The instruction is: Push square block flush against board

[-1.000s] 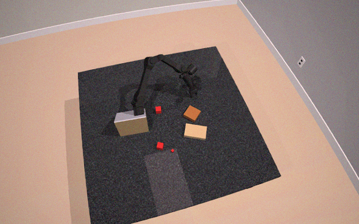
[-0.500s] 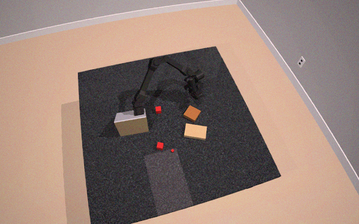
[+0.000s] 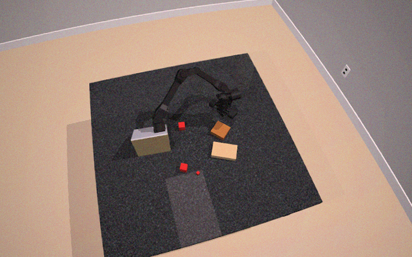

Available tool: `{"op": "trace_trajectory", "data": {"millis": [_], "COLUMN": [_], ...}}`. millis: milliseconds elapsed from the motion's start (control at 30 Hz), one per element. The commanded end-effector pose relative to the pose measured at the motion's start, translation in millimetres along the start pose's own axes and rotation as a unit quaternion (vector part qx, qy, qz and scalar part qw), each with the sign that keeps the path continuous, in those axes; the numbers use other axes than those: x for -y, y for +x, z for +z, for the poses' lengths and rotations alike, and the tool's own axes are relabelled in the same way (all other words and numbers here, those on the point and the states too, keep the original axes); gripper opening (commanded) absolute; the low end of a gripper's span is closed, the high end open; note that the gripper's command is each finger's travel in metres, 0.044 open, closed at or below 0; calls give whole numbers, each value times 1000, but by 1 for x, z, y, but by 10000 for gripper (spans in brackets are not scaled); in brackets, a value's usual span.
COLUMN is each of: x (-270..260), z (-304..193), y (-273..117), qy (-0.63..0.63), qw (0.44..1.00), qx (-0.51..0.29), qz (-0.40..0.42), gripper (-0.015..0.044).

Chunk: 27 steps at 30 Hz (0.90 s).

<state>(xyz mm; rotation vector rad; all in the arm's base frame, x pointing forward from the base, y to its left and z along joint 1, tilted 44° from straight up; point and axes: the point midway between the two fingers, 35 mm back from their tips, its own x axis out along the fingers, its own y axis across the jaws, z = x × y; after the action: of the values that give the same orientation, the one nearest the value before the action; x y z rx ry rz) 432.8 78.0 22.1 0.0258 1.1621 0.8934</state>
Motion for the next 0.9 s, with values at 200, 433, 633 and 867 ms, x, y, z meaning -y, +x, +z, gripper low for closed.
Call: {"op": "trace_trajectory", "data": {"millis": [200, 433, 633, 867], "x": [-1, -3, -3, -1], "z": [0, -2, -5, -12], "y": [11, 50, 51, 51], "qy": [-30, -54, -54, -53], "qw": [999, 997, 997, 997], "qx": [9, 21, 21, 21], "qz": [23, 42, 42, 42], "gripper": [0, 0, 0, 0]}}
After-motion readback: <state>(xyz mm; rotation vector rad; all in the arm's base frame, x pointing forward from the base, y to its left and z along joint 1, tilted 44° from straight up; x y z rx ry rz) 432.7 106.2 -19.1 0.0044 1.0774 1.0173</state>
